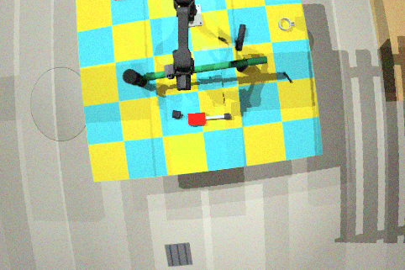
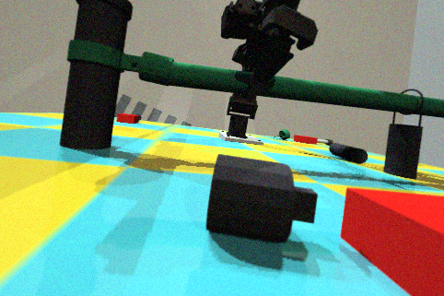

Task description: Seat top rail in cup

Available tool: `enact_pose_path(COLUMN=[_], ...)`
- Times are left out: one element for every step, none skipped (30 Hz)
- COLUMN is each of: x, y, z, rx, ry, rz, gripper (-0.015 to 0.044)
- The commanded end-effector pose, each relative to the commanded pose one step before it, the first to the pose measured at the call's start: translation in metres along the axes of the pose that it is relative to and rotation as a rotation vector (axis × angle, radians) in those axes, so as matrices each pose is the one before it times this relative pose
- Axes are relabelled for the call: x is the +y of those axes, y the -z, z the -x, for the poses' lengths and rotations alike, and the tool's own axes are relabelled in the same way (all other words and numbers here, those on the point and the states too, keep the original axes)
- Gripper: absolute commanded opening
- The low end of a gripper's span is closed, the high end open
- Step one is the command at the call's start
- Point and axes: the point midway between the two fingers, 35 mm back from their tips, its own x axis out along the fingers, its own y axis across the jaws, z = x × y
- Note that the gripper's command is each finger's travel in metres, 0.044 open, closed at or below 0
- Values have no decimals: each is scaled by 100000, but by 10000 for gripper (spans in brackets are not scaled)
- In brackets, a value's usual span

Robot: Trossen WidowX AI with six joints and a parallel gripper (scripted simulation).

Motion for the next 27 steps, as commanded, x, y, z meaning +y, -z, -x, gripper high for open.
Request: enact_pose_path(x=[-25, -4, -4, -4, -4, -4, -4, -4, -4, -3, -3, -3, -3, -3, -3, -3, -3, -3, -3, -3, -2, -2, -2, -2, -2, -2, -2], y=[-53, -7, -7, -7, -7, -7, -7, -7, -7, -7, -8, -8, -8, -8, -8, -8, -9, -9, -9, -9, -9, -9, -9, -10, -10, -10, -10], z=[97, 13, 13, 13, 13, 13, 13, 13, 12, 12, 13, 12, 12, 12, 12, 12, 12, 12, 12, 12, 12, 11, 11, 11, 11, 11, 10], rx=[-336, -46, -46, -46, -46, -46, -46, -45, -43, -42, -43, -42, -40, -41, -40, -38, -39, -37, -35, -36, -34, -31, -31, -29, -29, -26, -23], ry=[8, 4, 4, 4, 4, 4, 4, 4, 4, 3, 3, 3, 3, 3, 3, 3, 3, 2, 2, 2, 2, 2, 2, 2, 2, 1, 1], rz=[-89, -12, -12, -12, -12, -12, -12, -12, -11, -10, -10, -9, -9, -9, -8, -8, -8, -7, -7, -6, -6, -5, -5, -4, -4, -3, -3], gripper=[0, 0, 0, 0, 0, 0, 0, 0, 0, 0, 0, 0, 0, 0, 0, 0, 0, 0, 0, 0, 0, 0, 0, 0, 0, 0, 0])
